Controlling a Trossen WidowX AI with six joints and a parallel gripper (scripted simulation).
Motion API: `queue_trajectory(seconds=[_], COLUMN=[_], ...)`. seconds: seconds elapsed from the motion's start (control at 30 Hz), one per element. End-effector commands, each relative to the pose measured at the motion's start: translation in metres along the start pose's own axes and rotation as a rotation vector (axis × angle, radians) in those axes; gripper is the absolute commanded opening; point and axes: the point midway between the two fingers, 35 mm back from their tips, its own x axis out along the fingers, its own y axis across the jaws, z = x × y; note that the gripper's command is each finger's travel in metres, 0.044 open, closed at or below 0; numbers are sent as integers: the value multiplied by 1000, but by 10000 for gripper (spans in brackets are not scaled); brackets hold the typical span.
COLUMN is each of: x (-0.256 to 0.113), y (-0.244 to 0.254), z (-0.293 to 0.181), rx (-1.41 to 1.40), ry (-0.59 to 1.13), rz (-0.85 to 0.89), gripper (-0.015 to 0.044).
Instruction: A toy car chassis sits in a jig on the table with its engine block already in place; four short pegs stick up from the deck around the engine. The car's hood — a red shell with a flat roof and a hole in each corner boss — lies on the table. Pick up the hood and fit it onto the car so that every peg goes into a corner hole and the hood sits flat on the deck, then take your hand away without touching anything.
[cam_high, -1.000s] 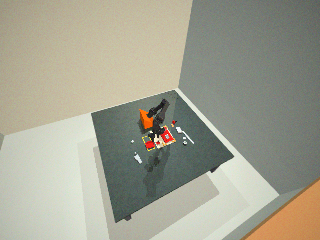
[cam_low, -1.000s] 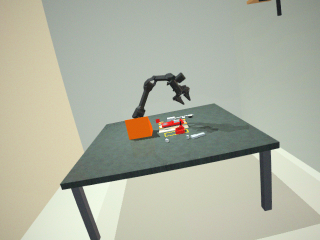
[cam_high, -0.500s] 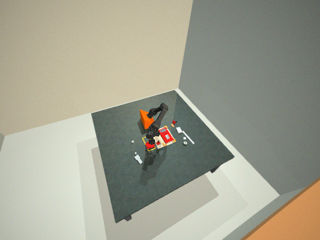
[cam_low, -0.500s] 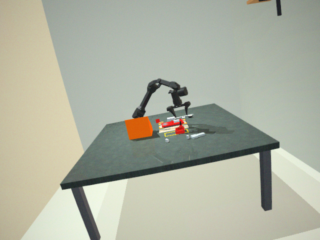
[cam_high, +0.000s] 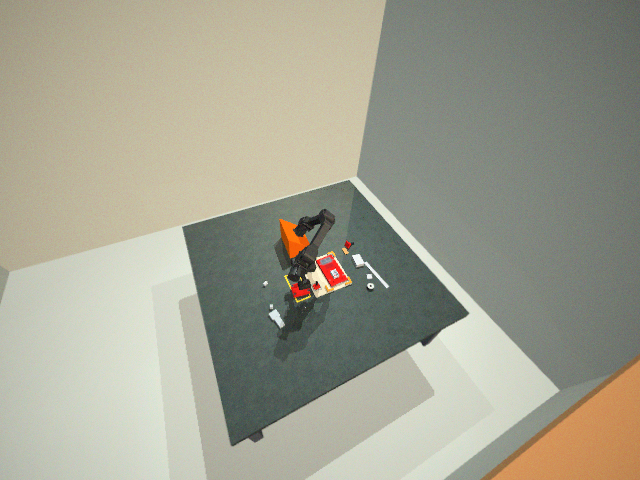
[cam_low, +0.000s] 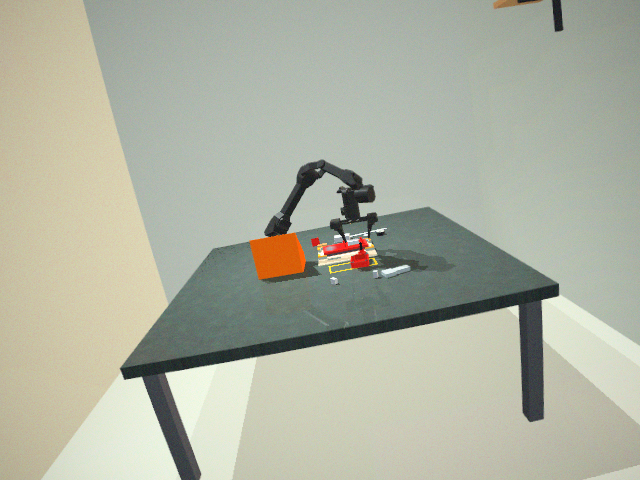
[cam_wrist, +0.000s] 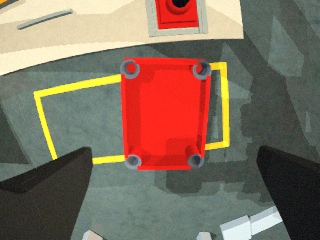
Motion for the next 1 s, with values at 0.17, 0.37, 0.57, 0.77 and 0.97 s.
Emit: queue_trajectory(seconds=[0.17, 0.37, 0.57, 0.77, 0.97], x=[6, 9, 13, 17, 20], y=[0, 0, 0, 0, 0], z=[0, -1, -1, -1, -1], rx=[-6, -6, -6, -6, -6], ry=[2, 2, 2, 2, 2], rz=[3, 2, 2, 2, 2], gripper=[440, 440, 440, 440, 440])
